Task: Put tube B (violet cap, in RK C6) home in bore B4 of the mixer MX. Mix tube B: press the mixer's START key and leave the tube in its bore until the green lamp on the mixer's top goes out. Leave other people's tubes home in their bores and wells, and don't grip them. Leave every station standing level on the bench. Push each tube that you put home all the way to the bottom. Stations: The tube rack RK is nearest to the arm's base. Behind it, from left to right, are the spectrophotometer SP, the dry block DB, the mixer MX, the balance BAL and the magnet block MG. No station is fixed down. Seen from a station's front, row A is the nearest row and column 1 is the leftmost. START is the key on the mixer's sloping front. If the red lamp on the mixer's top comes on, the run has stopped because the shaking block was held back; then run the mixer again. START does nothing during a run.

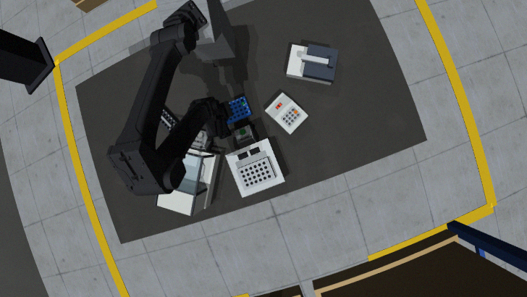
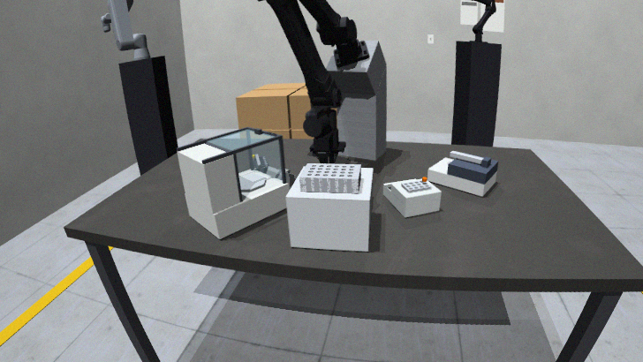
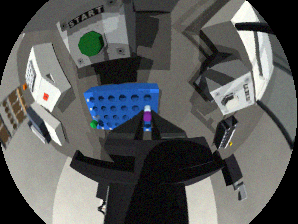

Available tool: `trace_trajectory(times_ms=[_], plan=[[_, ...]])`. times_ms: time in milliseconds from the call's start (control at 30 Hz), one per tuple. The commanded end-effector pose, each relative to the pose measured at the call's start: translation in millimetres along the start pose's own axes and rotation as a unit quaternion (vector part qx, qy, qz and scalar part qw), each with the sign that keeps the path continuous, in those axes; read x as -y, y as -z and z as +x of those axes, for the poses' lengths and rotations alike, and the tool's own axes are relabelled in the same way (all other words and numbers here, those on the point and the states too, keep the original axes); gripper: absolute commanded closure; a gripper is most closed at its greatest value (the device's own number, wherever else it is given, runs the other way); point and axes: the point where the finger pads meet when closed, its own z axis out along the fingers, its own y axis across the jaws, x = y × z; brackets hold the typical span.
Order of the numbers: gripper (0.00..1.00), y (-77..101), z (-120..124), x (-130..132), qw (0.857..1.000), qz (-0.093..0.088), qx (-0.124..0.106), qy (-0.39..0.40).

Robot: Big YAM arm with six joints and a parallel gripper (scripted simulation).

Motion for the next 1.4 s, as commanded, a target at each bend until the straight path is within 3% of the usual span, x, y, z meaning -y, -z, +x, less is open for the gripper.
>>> trace_trajectory(times_ms=[0,533,733,1367], plan=[[0.91,-0.3,-3.6,5.1,1.0,0.003,0.006,0.002],[0.91,-0.3,-3.6,5.5,1.0,0.004,0.006,0.002],[0.91,12.4,11.0,1.5,1.0,-0.001,-0.008,0.003],[0.91,21.0,10.5,-2.7,1.0,-0.003,-0.007,0.003]])
